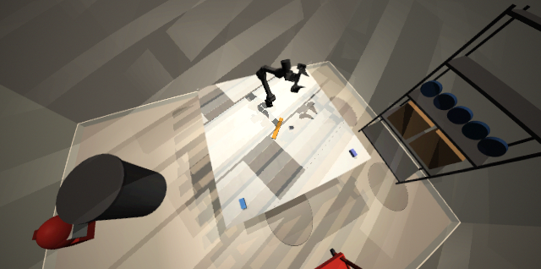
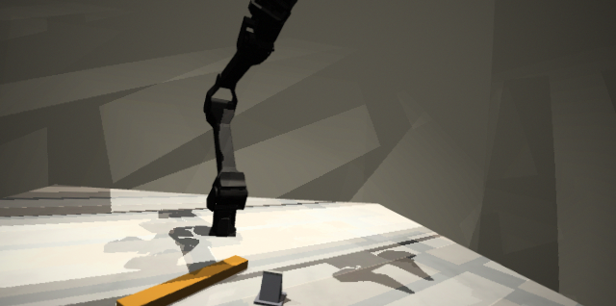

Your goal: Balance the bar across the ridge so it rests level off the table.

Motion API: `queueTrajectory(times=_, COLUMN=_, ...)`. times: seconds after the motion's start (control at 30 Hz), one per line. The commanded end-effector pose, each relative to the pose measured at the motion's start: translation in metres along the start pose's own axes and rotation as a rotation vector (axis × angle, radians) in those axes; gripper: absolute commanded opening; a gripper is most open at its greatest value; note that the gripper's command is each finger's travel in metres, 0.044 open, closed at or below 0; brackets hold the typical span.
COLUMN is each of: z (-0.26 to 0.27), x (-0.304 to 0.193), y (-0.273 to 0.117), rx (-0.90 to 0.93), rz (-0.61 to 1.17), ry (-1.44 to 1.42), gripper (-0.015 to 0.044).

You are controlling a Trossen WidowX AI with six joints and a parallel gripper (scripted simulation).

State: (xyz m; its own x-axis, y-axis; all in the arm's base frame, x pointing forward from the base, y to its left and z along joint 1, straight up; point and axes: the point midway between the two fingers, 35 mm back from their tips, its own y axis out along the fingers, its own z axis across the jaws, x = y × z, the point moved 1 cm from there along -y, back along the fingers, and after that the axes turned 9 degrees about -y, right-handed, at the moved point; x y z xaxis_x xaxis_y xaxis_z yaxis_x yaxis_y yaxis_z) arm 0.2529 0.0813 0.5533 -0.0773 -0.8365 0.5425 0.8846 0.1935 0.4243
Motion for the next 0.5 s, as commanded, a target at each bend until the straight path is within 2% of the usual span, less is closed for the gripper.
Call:
queueTrajectory(times=0.0, z=-0.046, x=-0.023, y=0.018, rx=-0.140, rz=0.082, ry=-0.079, gripper=0.0315)
queueTrajectory(times=0.23, z=-0.123, x=-0.057, y=0.028, rx=-0.386, rz=0.242, ry=-0.186, gripper=0.0315)
queueTrajectory(times=0.47, z=-0.204, x=-0.081, y=0.018, rx=-0.635, rz=0.398, ry=-0.275, gripper=0.0315)
